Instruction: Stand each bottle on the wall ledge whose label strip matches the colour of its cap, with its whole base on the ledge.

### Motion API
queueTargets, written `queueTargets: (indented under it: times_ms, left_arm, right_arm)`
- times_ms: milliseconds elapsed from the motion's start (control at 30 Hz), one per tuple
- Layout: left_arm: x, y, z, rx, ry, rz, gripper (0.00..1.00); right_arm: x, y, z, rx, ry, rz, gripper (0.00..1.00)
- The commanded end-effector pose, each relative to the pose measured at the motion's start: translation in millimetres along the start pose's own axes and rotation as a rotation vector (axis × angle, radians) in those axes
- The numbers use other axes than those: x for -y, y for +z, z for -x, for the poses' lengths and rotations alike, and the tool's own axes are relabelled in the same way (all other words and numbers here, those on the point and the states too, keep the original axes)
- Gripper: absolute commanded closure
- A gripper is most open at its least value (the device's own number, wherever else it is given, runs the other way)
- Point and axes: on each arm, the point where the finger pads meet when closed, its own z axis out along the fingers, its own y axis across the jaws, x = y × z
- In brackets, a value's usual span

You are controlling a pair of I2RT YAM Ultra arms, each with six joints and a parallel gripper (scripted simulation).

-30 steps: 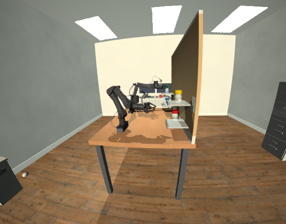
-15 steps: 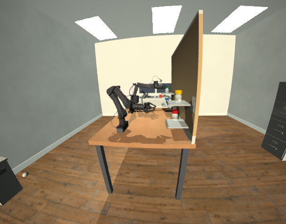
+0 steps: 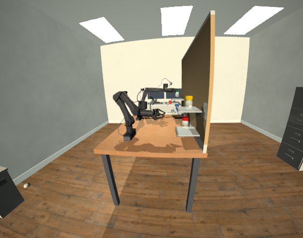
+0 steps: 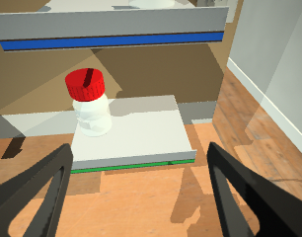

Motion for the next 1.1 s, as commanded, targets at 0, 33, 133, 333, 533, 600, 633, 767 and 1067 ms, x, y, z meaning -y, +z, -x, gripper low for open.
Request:
queueTargets:
  times_ms: [0,33,133,333,533,600,633,767,1067]
  left_arm:
    - [2,-9,46,0.047,0.008,-0.001,0.5]
    - [2,-9,46,0.047,0.008,-0.001,0.5]
    - [2,-9,50,0.054,0.016,0.0,0.5]
    - [2,-18,62,0.083,0.019,0.001,0.5]
    - [-4,-31,85,0.142,0.026,0.021,0.5]
    - [-4,-33,88,0.148,0.026,0.023,0.5]
    - [-4,-33,88,0.148,0.026,0.023,0.5]
    - [-3,-45,87,0.151,0.027,0.017,0.5]
    - [0,-85,87,0.161,0.03,0.005,0.5]
  right_arm:
    - [2,4,14,0.031,-0.012,0.0,0.0]
    - [2,4,14,0.031,-0.012,0.0,0.0]
    - [2,4,14,0.031,-0.012,0.0,0.0]
    - [2,4,14,0.031,-0.012,0.0,0.0]
    - [2,4,14,0.031,-0.012,0.0,0.0]
    - [2,4,14,0.031,-0.012,0.0,0.0]
    - [2,4,14,0.031,-0.012,0.0,0.0]
    - [2,4,14,0.031,-0.012,0.0,0.0]
    - [2,4,14,0.031,-0.012,0.0,0.0]
